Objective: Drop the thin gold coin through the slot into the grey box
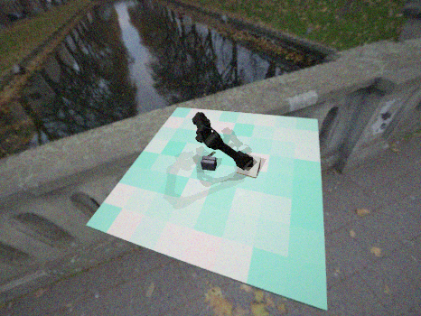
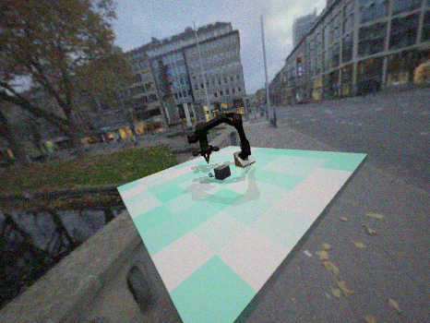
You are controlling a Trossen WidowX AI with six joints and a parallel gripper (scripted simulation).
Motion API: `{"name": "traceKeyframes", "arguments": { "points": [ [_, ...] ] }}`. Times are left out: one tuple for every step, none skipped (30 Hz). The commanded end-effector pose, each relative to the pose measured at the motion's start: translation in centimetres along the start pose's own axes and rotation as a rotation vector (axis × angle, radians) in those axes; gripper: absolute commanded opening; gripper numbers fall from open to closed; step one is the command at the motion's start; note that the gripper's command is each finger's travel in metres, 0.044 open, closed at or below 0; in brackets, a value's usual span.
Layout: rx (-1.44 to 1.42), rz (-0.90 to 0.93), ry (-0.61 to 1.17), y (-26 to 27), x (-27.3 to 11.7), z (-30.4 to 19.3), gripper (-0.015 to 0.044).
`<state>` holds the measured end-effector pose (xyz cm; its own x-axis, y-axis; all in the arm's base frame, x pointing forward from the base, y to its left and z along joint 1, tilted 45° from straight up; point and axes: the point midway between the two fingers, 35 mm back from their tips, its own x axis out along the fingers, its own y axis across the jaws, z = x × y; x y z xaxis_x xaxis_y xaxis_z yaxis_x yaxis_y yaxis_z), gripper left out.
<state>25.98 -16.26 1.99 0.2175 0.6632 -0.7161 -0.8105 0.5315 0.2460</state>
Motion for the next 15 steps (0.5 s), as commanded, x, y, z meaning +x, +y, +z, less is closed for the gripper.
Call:
{"name": "traceKeyframes", "arguments": {
  "points": [
    [0.016, -0.002, 0.006, -0.06, -0.39, -0.04, 0.0000],
    [0.043, -0.002, 0.006, -0.06, -0.40, -0.05, 0.0000],
    [0.077, -0.003, 0.006, -0.06, -0.40, -0.07, 0.0000],
    [0.111, -0.003, 0.006, -0.06, -0.40, -0.08, 0.0000],
    [0.144, -0.003, 0.006, -0.07, -0.40, -0.10, 0.0000],
    [0.178, -0.003, 0.006, -0.07, -0.41, -0.12, 0.0000],
    [0.212, -0.003, 0.006, -0.07, -0.41, -0.13, 0.0000],
    [0.246, -0.003, 0.006, -0.07, -0.41, -0.15, 0.0000],
    [0.280, -0.003, 0.006, -0.07, -0.41, -0.17, 0.0000],
    [0.314, -0.003, 0.006, -0.07, -0.42, -0.18, 0.0000],
    [0.348, -0.003, 0.006, -0.07, -0.42, -0.20, 0.0000],
    [0.382, -0.004, 0.006, -0.08, -0.42, -0.21, 0.0000],
    [0.416, -0.004, 0.005, -0.08, -0.43, -0.23, 0.0000],
    [0.450, -0.004, 0.005, -0.08, -0.43, -0.24, 0.0000],
    [0.484, -0.004, 0.005, -0.08, -0.43, -0.26, 0.0000]
  ]
}}
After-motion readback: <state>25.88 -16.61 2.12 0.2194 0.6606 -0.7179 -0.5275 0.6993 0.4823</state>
